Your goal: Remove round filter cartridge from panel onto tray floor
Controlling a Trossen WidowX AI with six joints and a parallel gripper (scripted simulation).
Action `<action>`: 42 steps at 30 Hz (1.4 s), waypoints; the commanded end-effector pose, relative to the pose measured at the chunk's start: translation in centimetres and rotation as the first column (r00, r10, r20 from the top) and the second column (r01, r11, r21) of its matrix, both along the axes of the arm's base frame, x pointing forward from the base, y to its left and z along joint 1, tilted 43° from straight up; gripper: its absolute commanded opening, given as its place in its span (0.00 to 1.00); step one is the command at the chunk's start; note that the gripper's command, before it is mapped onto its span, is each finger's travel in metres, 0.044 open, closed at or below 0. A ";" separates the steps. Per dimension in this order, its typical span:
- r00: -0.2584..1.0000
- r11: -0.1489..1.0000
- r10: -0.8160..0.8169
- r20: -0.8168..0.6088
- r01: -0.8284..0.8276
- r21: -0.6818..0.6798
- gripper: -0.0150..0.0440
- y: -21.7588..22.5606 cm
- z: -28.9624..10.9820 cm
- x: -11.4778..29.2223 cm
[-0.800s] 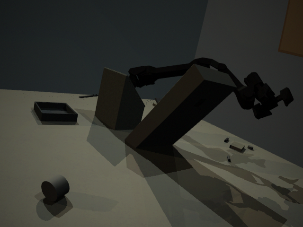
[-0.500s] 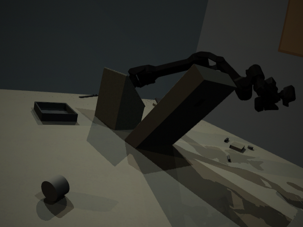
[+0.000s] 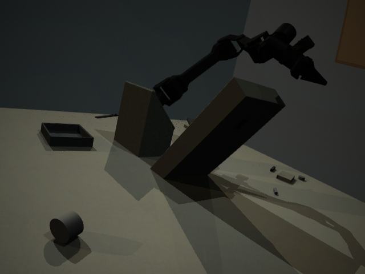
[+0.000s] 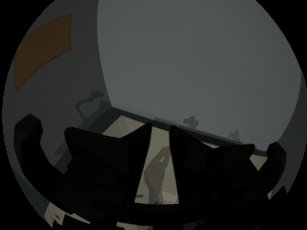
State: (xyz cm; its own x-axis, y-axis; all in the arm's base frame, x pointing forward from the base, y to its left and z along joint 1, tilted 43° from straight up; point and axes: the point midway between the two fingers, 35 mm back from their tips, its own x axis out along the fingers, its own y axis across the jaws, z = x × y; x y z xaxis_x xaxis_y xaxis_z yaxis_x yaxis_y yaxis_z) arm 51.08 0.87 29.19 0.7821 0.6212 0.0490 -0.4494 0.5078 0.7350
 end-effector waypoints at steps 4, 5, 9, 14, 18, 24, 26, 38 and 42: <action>0.876 0.927 -0.106 -0.471 0.259 0.272 0.40 -6.6 -6.0 -5.4; 0.841 0.903 -0.101 -0.532 0.302 0.305 0.40 -7.2 -7.0 -6.4; 0.693 0.783 -0.038 -0.720 0.469 0.409 0.40 -9.3 -10.6 -9.8; 0.527 0.629 0.101 -0.844 0.624 0.465 0.40 -9.5 -14.1 -13.9; 0.341 0.410 0.311 -0.887 0.794 0.449 0.40 -8.7 -17.6 -18.9; 0.280 0.322 0.398 -0.874 0.849 0.419 0.40 -8.1 -18.8 -20.8; 0.280 0.322 0.398 -0.874 0.849 0.419 0.40 -8.1 -18.8 -20.8; 0.278 0.323 0.396 -0.875 0.850 0.417 0.40 -7.9 -19.1 -20.3; 0.277 0.324 0.396 -0.876 0.850 0.415 0.40 -7.7 -19.4 -19.8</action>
State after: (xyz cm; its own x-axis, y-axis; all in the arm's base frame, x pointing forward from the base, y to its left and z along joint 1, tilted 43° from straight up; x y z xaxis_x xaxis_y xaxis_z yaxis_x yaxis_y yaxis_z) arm 31.06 -7.03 10.45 0.7724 0.4670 -0.4305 0.6313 -0.6389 0.4396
